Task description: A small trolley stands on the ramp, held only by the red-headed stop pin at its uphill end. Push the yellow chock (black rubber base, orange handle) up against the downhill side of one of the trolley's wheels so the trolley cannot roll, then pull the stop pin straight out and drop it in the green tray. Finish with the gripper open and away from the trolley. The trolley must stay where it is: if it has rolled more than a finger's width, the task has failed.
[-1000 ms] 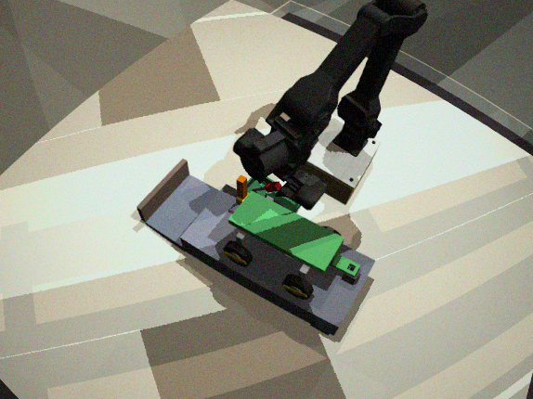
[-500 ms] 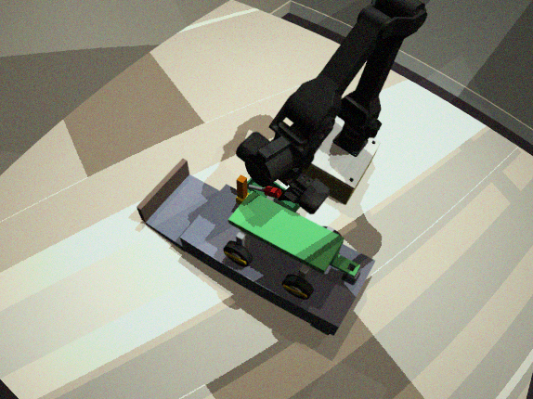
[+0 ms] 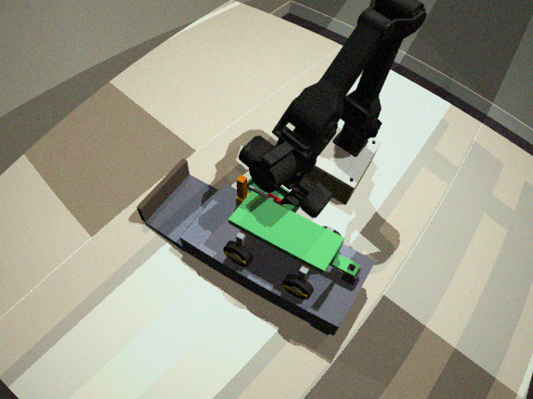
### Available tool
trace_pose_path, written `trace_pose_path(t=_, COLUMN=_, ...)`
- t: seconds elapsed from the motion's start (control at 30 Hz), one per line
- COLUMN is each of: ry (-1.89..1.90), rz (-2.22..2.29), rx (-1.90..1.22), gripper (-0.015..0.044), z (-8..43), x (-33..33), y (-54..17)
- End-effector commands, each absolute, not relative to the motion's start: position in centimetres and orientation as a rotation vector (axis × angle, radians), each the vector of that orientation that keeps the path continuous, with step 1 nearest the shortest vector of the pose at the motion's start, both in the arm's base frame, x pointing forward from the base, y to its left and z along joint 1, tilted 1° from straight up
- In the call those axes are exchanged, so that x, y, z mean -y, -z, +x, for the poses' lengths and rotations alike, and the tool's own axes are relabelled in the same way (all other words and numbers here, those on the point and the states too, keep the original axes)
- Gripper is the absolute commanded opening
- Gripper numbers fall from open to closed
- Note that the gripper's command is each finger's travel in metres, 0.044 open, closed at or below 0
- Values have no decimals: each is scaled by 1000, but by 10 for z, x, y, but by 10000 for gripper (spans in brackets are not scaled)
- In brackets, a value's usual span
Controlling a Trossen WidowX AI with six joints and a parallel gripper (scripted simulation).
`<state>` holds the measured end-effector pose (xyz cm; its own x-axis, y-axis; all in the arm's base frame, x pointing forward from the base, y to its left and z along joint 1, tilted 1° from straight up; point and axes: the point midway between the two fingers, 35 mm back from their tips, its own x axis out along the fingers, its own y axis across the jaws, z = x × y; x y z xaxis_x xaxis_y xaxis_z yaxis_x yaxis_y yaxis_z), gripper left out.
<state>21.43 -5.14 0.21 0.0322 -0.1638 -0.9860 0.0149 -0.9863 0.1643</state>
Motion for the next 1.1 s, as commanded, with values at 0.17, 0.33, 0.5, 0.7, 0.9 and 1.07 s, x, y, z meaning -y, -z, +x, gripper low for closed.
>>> trace_pose_path(t=0.17, ry=2098, rz=2155, rx=165, gripper=190, z=213, x=49, y=3)
trace_pose_path(t=0.33, ry=2093, rz=2161, rx=157, gripper=321, z=214, x=49, y=0)
trace_pose_path(t=0.5, ry=2093, rz=2161, rx=157, gripper=340, z=214, x=49, y=0)
trace_pose_path(t=0.7, ry=2097, rz=2157, rx=163, gripper=340, z=213, x=49, y=-15)
trace_pose_path(t=0.9, ry=2098, rz=2155, rx=165, gripper=419, z=211, x=48, y=-31)
trace_pose_path(t=1.07, ry=2098, rz=2155, rx=165, gripper=440, z=210, x=48, y=-45)
